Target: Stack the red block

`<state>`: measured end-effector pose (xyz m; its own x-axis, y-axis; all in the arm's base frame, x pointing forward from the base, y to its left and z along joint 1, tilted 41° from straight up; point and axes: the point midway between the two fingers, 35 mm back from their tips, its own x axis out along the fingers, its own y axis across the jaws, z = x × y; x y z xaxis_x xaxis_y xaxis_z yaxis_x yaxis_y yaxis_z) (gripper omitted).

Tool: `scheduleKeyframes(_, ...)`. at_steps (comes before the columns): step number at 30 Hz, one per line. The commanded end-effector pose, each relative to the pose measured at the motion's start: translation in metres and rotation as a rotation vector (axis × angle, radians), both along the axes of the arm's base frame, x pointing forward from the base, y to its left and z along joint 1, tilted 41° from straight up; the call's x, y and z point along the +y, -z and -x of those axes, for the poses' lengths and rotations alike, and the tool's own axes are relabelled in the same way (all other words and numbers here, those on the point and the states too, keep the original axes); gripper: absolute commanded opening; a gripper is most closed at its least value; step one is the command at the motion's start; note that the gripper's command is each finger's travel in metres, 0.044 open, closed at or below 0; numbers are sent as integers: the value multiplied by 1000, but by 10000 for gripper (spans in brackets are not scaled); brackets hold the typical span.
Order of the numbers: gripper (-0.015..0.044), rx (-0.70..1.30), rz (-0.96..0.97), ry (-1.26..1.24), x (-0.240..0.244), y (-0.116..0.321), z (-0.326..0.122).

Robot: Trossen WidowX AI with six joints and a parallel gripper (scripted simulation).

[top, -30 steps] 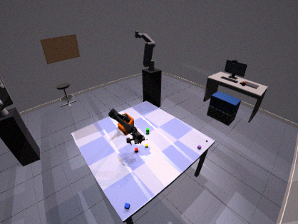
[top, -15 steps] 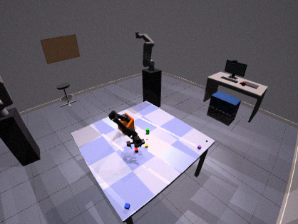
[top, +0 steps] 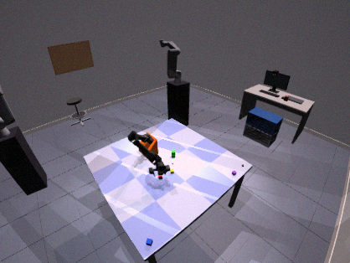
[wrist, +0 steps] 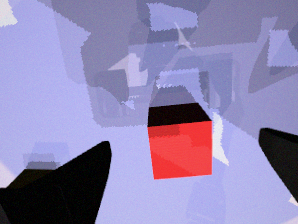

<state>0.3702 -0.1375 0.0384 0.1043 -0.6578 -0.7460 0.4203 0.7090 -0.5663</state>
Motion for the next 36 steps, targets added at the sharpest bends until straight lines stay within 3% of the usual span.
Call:
scheduleKeyframes(1, 440, 20, -7, -1, -3, 11, 2)
scheduleKeyframes(30, 440, 20, -6, -1, -15, 23, 2)
scheduleKeyframes(36, 282, 20, -6, -1, -15, 23, 2)
